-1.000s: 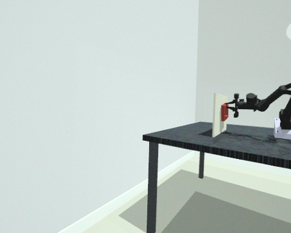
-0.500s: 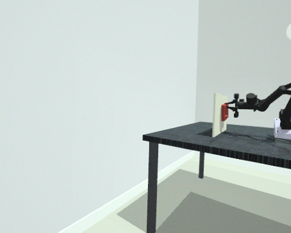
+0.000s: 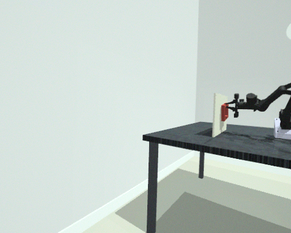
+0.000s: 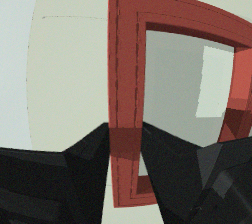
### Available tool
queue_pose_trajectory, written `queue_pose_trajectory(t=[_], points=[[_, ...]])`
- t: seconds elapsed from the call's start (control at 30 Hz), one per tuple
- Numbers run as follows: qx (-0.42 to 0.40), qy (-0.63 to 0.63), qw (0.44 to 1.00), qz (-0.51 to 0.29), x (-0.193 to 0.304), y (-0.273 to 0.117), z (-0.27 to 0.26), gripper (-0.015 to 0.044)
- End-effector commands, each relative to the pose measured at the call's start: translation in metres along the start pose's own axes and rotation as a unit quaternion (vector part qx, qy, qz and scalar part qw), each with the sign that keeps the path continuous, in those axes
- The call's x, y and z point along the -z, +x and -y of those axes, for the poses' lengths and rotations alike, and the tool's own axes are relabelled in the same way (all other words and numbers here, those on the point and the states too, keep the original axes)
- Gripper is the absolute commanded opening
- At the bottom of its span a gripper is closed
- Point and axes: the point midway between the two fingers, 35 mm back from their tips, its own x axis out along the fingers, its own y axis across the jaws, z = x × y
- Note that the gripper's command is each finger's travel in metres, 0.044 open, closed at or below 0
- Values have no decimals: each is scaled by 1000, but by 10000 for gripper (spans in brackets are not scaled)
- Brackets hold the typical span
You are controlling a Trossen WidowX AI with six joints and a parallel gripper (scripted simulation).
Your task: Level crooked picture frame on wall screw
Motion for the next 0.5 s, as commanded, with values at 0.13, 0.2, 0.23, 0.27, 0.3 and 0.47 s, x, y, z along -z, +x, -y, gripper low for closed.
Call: queue_pose_trajectory(t=[0.13, 0.2, 0.23, 0.27, 0.3, 0.47], points=[[-2, 1, 1000, 1, 0, 0, 2, 0], [-2, 1, 1000, 1, 0, 0, 2, 0], [-2, 1, 1000, 1, 0, 0, 3, 0], [-2, 1, 1000, 1, 1, 0, 3, 0], [-2, 1, 1000, 1, 1, 0, 3, 0], [-2, 1, 1000, 1, 1, 0, 5, 0]])
